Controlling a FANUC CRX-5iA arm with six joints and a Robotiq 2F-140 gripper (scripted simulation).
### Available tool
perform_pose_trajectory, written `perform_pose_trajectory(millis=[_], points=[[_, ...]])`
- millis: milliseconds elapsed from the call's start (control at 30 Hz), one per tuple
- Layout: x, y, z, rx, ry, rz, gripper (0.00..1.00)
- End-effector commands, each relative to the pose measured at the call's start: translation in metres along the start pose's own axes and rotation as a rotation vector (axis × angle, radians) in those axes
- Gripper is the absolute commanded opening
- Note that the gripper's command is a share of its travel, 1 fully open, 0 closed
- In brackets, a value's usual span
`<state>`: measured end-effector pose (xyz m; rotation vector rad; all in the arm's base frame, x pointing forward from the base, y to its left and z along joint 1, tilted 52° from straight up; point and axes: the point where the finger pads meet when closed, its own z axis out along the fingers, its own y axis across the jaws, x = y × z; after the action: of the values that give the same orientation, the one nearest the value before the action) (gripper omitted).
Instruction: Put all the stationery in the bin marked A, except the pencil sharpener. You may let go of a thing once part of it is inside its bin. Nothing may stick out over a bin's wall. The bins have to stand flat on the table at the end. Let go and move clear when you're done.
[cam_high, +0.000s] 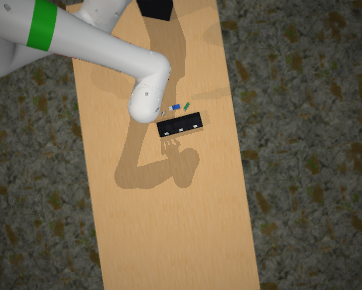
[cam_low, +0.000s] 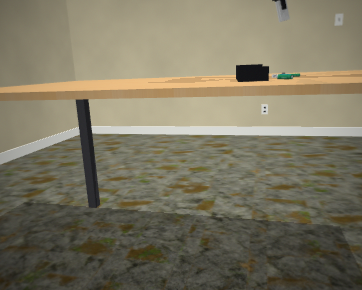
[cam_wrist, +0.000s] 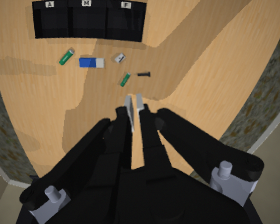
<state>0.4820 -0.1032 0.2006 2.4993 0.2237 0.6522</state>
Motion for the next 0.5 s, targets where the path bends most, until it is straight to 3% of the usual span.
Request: perform_pose_trajectory(millis=[0,467], points=[[0.004,-0.004,0.000,-0.025,0.091,0.126,0.05],[0.003,-0.036,-0.006,0.050,0.242,0.380,0.05]])
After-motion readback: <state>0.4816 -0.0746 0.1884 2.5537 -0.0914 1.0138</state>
